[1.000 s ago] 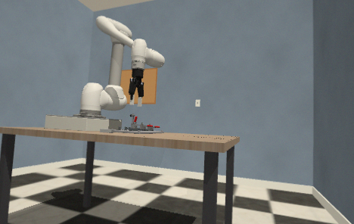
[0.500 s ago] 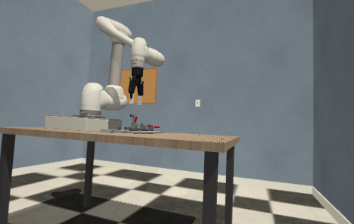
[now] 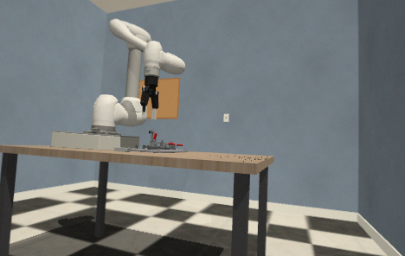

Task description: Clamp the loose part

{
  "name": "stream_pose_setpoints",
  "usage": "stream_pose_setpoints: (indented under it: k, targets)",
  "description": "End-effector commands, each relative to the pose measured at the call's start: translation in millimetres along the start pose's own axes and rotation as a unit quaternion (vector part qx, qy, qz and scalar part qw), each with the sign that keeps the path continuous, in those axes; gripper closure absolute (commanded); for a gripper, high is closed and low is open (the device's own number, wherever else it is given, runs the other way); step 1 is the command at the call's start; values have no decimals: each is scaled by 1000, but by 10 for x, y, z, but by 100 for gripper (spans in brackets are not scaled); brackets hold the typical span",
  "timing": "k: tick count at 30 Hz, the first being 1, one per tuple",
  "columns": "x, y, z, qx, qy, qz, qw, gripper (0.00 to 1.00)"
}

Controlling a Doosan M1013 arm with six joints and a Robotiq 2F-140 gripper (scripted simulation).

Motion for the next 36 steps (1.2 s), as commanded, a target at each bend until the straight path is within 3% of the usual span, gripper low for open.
stream_pose_setpoints:
  k: [1,17,36]
  targets:
    - [130,53,-1,0,0,0,1000,38]
    - [880,364,0,0,0,0,1000,38]
    - [1291,536,0,0,0,0,1000,38]
Point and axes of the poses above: the point where the finger pads meet when closed, its own z axis out along the fingers, its own x axis across the jaws, y = z × x, the point moved 1 cm from there along -z, back along the fingers, and after that the axes turned 7 degrees about z, right-handed, at the moved point
